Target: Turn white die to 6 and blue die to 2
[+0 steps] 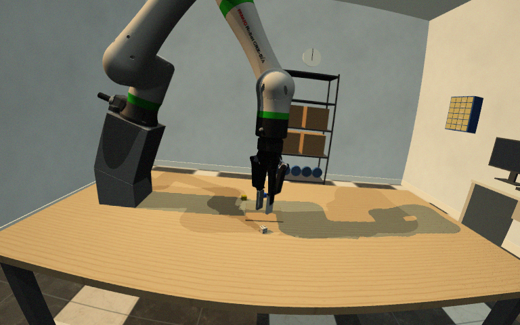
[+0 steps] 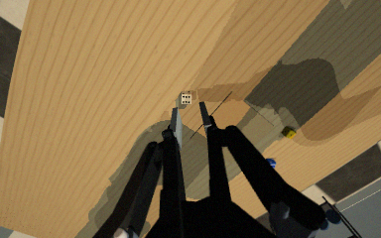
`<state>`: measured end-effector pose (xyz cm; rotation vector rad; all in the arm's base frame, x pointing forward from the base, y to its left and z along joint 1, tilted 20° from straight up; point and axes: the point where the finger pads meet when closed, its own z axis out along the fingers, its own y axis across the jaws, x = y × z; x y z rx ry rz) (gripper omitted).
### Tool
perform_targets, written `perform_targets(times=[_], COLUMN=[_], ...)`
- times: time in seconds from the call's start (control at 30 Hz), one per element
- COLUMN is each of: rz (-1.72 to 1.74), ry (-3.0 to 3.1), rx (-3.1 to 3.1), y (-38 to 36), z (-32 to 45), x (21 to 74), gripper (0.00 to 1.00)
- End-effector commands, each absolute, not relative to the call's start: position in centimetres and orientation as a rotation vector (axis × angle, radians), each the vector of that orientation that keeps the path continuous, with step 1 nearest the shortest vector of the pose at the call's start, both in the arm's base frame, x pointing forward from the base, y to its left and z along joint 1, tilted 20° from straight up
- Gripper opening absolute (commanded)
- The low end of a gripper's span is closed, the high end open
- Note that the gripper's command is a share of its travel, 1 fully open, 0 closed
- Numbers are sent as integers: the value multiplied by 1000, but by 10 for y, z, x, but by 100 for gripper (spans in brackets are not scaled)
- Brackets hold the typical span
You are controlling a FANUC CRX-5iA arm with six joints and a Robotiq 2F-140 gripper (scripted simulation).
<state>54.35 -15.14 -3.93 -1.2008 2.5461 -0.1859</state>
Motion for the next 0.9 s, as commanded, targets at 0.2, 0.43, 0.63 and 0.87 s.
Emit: perform_targets(times=[0.2, 0.43, 0.63, 0.87], rz=[-186, -186, -186, -186], ry=[2546, 2546, 2546, 2546], rx=[-1201, -1201, -1201, -1201], y=[-151, -151, -151, -151], z=[-46, -56, -62, -73], x=[546, 550, 553, 557], gripper=[21, 21, 21, 21])
